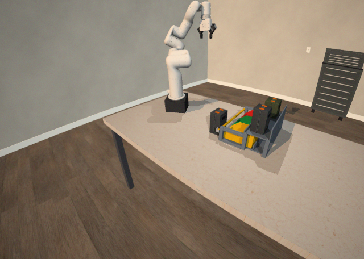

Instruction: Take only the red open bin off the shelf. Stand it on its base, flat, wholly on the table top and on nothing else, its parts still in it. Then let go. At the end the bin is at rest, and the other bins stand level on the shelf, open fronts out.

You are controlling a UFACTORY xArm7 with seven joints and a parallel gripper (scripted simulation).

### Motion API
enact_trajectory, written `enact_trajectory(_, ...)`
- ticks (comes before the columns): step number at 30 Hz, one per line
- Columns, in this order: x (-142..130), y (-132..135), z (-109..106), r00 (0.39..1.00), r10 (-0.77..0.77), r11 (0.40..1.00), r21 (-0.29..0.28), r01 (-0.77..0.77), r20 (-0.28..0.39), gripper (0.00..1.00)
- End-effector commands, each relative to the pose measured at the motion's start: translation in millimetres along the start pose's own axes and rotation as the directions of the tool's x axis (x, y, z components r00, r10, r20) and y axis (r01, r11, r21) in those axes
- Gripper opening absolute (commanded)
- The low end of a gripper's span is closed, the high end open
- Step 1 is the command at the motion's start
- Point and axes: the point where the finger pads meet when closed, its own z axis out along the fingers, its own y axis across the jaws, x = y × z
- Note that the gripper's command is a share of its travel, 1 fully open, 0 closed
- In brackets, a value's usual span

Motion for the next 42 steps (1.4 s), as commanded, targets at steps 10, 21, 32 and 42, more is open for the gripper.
enact_trajectory(10,-31.4,39.4,-0.9,1.000,0.002,1.000,0.000,-0.002,-0.003,1.00)
enact_trajectory(21,-42.8,53.9,-0.9,1.000,0.002,1.000,0.000,-0.002,-0.003,1.00)
enact_trajectory(32,-61.4,77.4,-0.9,1.000,0.002,1.000,0.000,-0.002,-0.003,1.00)
enact_trajectory(42,-91.6,115.5,-0.8,1.000,0.002,1.000,0.000,-0.002,-0.003,1.00)
